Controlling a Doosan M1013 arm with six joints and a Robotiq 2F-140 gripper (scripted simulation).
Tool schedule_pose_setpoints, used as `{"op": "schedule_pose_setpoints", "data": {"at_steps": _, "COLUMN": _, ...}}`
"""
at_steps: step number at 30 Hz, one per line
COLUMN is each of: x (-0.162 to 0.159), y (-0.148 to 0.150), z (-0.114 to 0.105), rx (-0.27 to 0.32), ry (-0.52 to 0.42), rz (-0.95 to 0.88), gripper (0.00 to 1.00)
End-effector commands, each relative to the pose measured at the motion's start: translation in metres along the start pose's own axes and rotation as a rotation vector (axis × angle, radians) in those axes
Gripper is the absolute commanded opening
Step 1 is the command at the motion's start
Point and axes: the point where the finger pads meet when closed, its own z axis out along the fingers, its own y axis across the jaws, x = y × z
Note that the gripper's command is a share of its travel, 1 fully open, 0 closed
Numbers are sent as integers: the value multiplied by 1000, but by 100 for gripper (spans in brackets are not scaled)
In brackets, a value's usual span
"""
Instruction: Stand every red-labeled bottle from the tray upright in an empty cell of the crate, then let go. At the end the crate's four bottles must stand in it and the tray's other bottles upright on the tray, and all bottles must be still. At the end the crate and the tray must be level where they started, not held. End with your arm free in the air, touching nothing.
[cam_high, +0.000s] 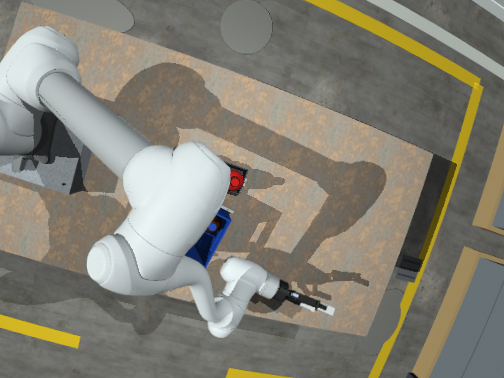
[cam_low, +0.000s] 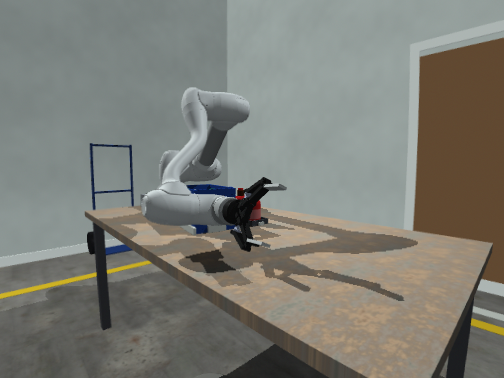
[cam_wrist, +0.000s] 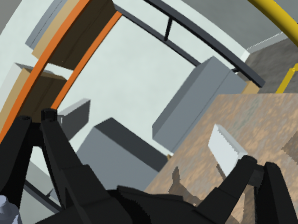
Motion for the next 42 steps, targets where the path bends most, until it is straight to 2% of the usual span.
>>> {"op": "schedule_pose_setpoints", "data": {"at_steps": 1, "x": 0, "y": 0, "z": 0, "rx": 0, "ry": 0, "rz": 0, "gripper": 100}}
{"op": "schedule_pose_setpoints", "data": {"at_steps": 19, "x": 0, "y": -1, "z": 0, "rx": 1, "ry": -1, "rz": 0, "gripper": 100}}
{"op": "schedule_pose_setpoints", "data": {"at_steps": 23, "x": -6, "y": -12, "z": 1, "rx": 16, "ry": -19, "rz": 1, "gripper": 100}}
{"op": "schedule_pose_setpoints", "data": {"at_steps": 27, "x": -26, "y": -49, "z": 2, "rx": 63, "ry": -83, "rz": 3, "gripper": 100}}
{"op": "schedule_pose_setpoints", "data": {"at_steps": 32, "x": -78, "y": -139, "z": -5, "rx": 169, "ry": -253, "rz": 5, "gripper": 100}}
{"op": "schedule_pose_setpoints", "data": {"at_steps": 34, "x": -78, "y": -139, "z": -5, "rx": 169, "ry": -253, "rz": 5, "gripper": 100}}
{"op": "schedule_pose_setpoints", "data": {"at_steps": 36, "x": -109, "y": -185, "z": -16, "rx": 219, "ry": -355, "rz": 4, "gripper": 100}}
{"op": "schedule_pose_setpoints", "data": {"at_steps": 37, "x": -109, "y": -185, "z": -16, "rx": 219, "ry": -355, "rz": 4, "gripper": 100}}
{"op": "schedule_pose_setpoints", "data": {"at_steps": 38, "x": -125, "y": -210, "z": -25, "rx": 244, "ry": -413, "rz": 2, "gripper": 100}}
{"op": "schedule_pose_setpoints", "data": {"at_steps": 39, "x": -125, "y": -210, "z": -25, "rx": 244, "ry": -413, "rz": 2, "gripper": 100}}
{"op": "schedule_pose_setpoints", "data": {"at_steps": 40, "x": -143, "y": -236, "z": -35, "rx": 268, "ry": -476, "rz": -1, "gripper": 100}}
{"op": "schedule_pose_setpoints", "data": {"at_steps": 41, "x": -143, "y": -236, "z": -35, "rx": 268, "ry": -476, "rz": -1, "gripper": 100}}
{"op": "schedule_pose_setpoints", "data": {"at_steps": 42, "x": -162, "y": -261, "z": -48, "rx": 290, "ry": -544, "rz": -6, "gripper": 100}}
